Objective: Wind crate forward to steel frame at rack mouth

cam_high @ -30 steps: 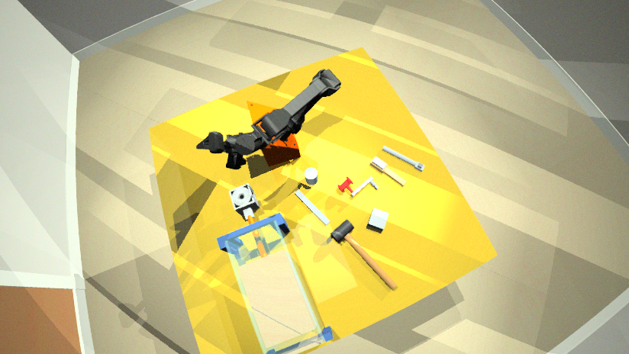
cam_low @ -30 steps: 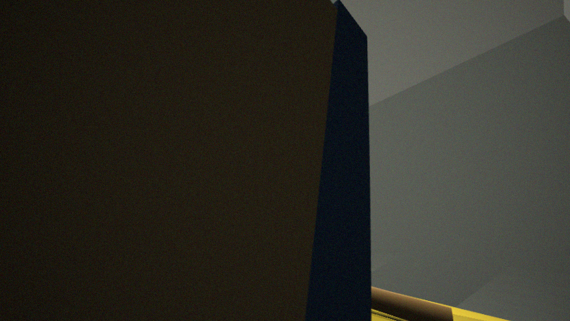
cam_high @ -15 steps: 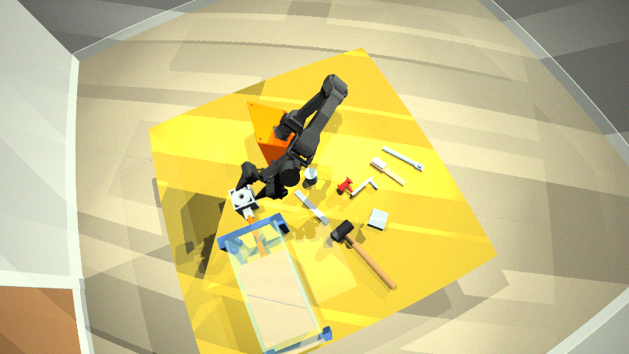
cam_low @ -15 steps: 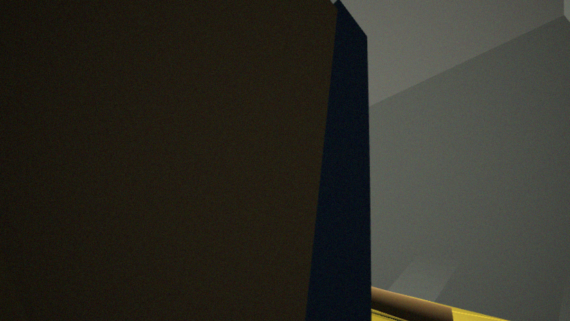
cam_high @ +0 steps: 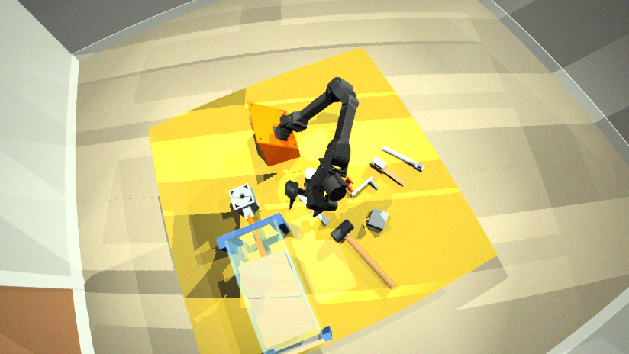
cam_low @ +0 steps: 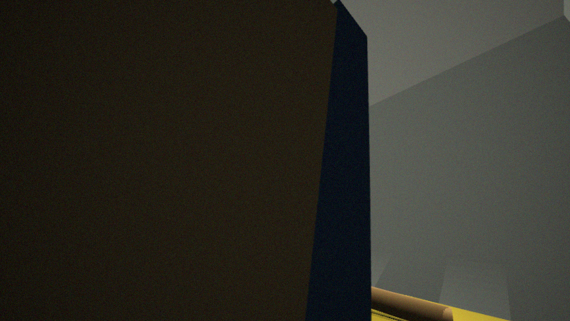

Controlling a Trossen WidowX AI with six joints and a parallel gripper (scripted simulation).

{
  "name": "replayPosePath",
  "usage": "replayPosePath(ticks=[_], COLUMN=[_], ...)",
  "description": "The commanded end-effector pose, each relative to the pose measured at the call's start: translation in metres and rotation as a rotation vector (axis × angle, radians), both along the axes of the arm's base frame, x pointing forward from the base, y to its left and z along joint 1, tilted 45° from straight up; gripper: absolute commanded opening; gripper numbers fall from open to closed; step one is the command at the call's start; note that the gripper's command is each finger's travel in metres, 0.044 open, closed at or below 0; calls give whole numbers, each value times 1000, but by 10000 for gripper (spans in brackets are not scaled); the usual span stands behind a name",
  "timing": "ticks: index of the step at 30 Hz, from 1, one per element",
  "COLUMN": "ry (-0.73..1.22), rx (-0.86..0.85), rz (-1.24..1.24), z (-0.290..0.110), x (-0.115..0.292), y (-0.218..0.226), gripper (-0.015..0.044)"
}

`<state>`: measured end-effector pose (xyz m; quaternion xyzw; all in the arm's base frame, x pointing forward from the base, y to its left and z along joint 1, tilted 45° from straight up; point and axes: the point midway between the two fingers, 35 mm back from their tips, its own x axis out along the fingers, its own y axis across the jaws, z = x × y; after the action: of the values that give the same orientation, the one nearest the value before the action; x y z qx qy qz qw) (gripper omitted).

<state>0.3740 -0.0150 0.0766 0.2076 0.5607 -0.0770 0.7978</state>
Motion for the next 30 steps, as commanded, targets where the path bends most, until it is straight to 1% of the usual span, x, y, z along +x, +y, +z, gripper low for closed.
replayPosePath(ticks=[1, 5, 9, 13, 17, 20, 30], ry=[37, 130, 267, 434, 633, 687, 687], rx=[241, 406, 547, 653, 722, 732, 732], rz=[-91, -155, -230, -309, -414, -446, -446], z=[25, 38, 52, 67, 83, 86, 82], x=[-3, -17, -38, -64, -95, -103, -103], y=[72, 123, 171, 214, 251, 259, 265], gripper=[440, 440, 440, 440, 440, 440, 440])
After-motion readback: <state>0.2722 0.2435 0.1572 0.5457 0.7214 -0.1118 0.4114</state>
